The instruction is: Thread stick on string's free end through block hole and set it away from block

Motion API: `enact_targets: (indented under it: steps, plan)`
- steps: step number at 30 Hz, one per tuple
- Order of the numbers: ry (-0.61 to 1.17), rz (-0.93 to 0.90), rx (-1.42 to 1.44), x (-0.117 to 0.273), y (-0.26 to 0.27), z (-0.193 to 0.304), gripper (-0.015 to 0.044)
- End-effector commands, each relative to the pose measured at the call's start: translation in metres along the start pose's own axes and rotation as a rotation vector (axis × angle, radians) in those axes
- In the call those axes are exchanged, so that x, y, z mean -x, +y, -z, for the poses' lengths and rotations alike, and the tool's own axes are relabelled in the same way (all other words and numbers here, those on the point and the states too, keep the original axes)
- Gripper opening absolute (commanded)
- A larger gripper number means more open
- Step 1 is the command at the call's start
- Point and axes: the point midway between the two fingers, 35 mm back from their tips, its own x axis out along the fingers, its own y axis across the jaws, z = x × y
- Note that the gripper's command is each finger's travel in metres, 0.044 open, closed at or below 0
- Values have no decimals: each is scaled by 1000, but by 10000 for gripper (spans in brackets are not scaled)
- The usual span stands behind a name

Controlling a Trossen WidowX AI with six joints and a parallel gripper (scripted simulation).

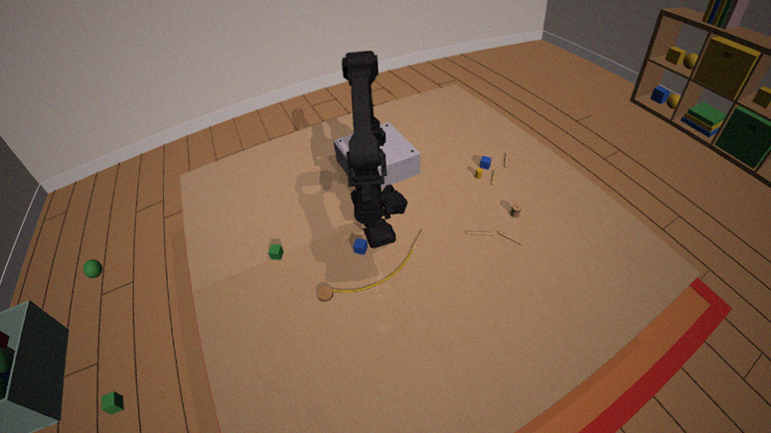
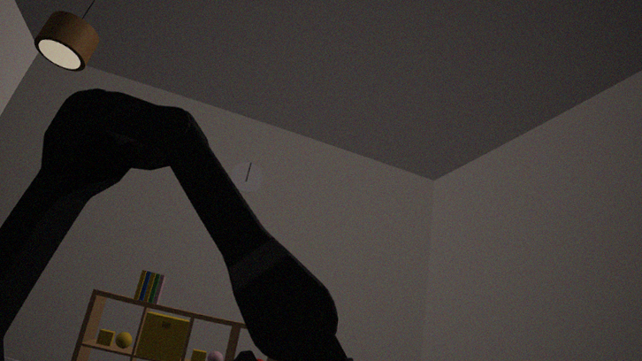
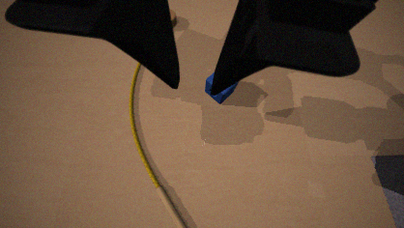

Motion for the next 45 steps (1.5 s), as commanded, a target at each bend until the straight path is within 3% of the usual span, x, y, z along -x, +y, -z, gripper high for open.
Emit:
enact_targets:
  steps: [1,5,9,13,25,45]
  plan:
    - [-10,-5,414,-2,-15,-53,236]
    - [-16,-10,786,-2,-20,-98,341]
    - [-17,-10,804,-2,-20,-101,440]
    - [-17,-10,804,-2,-20,-101,440]
    - [-17,-10,804,-2,-20,-101,125]
    - [-17,-10,804,-16,-21,-101,123]
